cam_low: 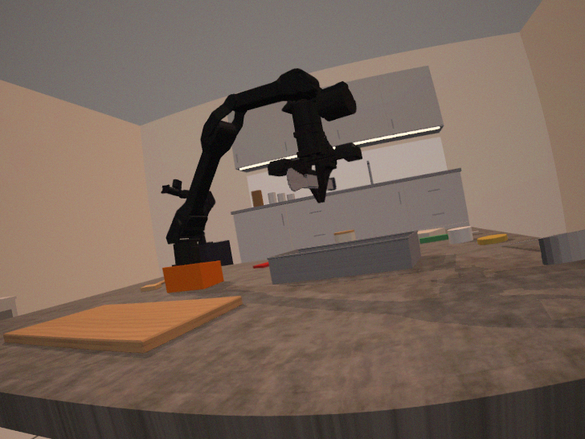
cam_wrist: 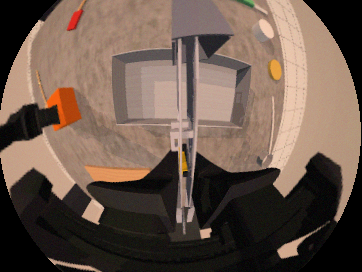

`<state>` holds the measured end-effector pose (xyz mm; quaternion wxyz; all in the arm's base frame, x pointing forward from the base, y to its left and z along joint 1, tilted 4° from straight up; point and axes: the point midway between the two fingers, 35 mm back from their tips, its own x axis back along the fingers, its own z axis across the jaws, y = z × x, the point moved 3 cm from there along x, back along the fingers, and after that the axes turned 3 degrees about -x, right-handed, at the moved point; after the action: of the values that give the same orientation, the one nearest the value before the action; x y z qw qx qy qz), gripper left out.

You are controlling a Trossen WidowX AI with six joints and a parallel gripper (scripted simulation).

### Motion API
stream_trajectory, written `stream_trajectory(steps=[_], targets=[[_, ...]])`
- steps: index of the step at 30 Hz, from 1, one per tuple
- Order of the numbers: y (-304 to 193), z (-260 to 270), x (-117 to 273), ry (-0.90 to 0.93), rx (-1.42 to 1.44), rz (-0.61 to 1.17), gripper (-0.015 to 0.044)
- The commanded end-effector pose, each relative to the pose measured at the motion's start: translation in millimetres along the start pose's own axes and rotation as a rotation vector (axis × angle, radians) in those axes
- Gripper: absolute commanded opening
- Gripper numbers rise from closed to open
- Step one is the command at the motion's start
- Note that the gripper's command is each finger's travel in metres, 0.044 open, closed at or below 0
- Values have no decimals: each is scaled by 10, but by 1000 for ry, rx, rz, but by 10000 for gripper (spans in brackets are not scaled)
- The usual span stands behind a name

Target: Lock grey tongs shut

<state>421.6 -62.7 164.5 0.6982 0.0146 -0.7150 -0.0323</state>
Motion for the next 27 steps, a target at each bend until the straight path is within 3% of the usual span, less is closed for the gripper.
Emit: stream_trajectory(steps=[1, 27], targets=[[-203, 42, 29, -7, 89, 6, -150], [-1462, 539, 56, -3, 653, 18, -150]])
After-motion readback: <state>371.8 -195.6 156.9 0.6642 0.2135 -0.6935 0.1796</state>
